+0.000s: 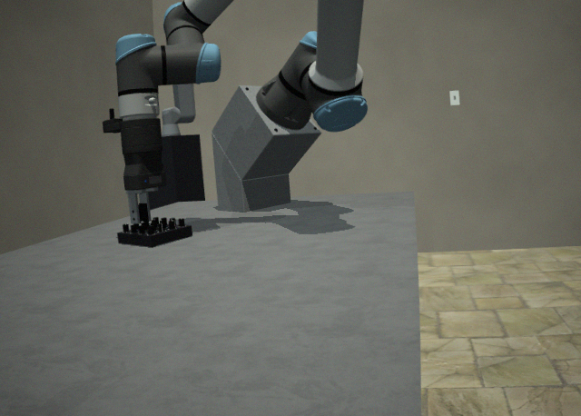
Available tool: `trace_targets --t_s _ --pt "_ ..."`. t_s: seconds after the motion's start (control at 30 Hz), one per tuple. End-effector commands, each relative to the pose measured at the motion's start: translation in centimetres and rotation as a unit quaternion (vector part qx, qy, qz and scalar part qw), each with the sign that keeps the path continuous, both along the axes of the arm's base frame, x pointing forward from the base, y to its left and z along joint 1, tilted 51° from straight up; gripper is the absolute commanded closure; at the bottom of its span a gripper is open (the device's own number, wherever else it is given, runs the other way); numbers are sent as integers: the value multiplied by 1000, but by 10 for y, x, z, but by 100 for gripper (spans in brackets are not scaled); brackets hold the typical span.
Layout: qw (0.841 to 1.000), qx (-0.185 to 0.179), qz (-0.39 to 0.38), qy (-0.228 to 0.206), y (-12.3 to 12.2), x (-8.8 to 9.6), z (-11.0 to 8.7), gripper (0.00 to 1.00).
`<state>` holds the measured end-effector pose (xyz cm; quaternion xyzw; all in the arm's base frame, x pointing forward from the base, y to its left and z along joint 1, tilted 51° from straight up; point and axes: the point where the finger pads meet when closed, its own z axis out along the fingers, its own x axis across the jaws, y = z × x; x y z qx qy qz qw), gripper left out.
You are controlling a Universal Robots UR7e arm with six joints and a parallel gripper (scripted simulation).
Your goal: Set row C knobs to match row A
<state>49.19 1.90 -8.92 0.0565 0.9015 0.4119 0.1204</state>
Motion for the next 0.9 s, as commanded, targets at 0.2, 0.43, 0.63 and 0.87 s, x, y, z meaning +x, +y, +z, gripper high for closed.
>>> trace_targets --t_s 0.2,0.43,0.63,0.87 --pt "1000 1 0 0 0 1 0 54" --pt "1000 1 0 0 1 1 0 54" --pt "1000 1 1 0 3 1 -2 54" --pt "1000 1 1 0 5 2 -4 54"
